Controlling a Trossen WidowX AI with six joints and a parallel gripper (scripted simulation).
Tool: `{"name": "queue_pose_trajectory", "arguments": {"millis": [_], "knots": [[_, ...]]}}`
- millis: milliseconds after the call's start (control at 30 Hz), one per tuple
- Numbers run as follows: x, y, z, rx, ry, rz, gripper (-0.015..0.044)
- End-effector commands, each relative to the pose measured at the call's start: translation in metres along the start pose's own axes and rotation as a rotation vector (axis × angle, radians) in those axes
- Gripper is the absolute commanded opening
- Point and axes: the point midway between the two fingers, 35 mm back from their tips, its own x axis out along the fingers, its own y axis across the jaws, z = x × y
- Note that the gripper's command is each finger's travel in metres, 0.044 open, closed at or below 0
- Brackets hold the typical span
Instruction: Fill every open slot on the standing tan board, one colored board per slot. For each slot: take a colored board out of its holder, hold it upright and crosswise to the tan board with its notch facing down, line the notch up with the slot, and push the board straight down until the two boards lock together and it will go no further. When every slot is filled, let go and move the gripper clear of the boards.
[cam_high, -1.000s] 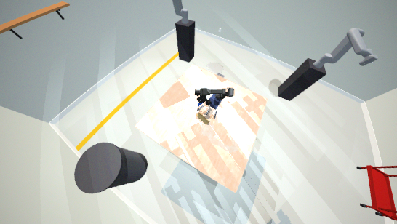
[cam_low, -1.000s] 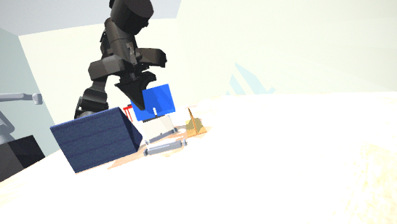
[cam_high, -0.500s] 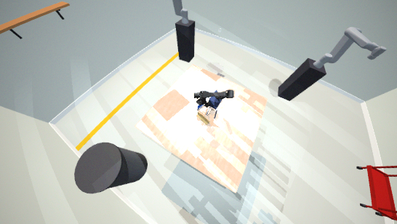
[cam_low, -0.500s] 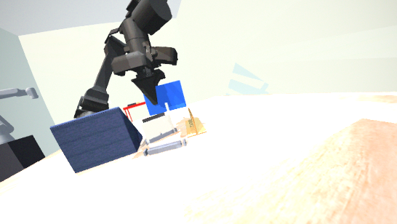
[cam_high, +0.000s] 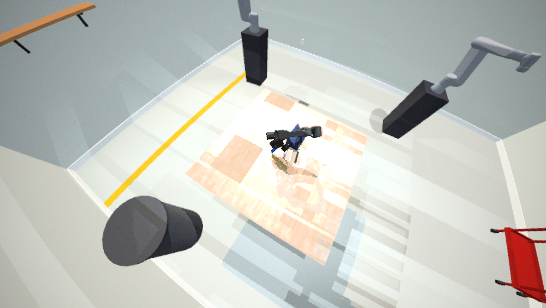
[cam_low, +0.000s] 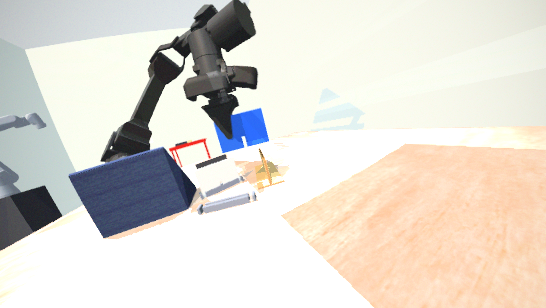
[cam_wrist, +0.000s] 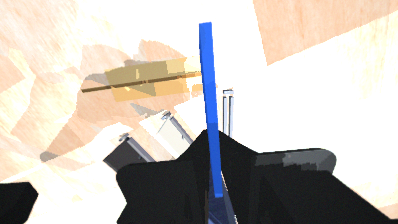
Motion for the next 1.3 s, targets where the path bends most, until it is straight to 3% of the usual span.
{"name": "queue_pose_trajectory", "arguments": {"millis": [0,400,1267], "knots": [[-0.001,0.008,0.009,-0.005,-0.006,0.006,0.0000],[0.000,0.031,0.029,-0.023,-0.005,0.017,0.0000],[0.025,0.032,0.029,-0.024,-0.005,0.018,0.0000]]}}
